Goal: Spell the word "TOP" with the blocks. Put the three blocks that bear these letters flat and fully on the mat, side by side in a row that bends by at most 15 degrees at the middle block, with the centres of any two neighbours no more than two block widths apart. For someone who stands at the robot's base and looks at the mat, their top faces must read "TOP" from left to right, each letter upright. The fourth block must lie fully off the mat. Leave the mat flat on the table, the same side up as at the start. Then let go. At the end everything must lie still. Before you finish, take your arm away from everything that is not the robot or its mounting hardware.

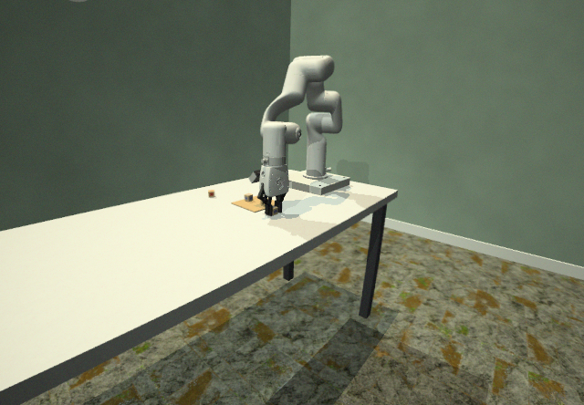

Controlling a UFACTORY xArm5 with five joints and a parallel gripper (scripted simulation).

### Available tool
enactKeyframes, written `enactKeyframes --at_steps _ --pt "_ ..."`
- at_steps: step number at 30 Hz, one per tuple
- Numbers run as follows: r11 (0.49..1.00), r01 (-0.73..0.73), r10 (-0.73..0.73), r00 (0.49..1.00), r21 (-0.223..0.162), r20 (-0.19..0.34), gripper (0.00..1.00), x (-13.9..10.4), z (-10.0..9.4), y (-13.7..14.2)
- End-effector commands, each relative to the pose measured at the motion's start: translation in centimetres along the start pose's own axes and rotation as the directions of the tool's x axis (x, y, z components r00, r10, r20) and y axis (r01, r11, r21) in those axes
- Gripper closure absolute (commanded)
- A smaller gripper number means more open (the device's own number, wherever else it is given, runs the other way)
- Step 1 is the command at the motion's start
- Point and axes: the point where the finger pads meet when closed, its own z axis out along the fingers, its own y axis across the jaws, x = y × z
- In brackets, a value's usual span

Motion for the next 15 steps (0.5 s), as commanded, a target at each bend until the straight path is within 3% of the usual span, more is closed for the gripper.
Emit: enactKeyframes --at_steps 1,4,5,15 --pt "1.000 0.000 0.000 1.000 0.003 0.001 0.58 -0.05 -0.13 -0.13" --pt "1.000 0.000 0.000 1.000 0.003 0.001 0.58 -0.05 -0.13 -0.13" --pt "1.000 0.000 0.000 1.000 0.003 0.001 0.79 -0.05 -0.13 -0.13" --pt "1.000 0.000 0.000 1.000 0.003 0.001 0.79 -0.05 -0.13 -0.13"
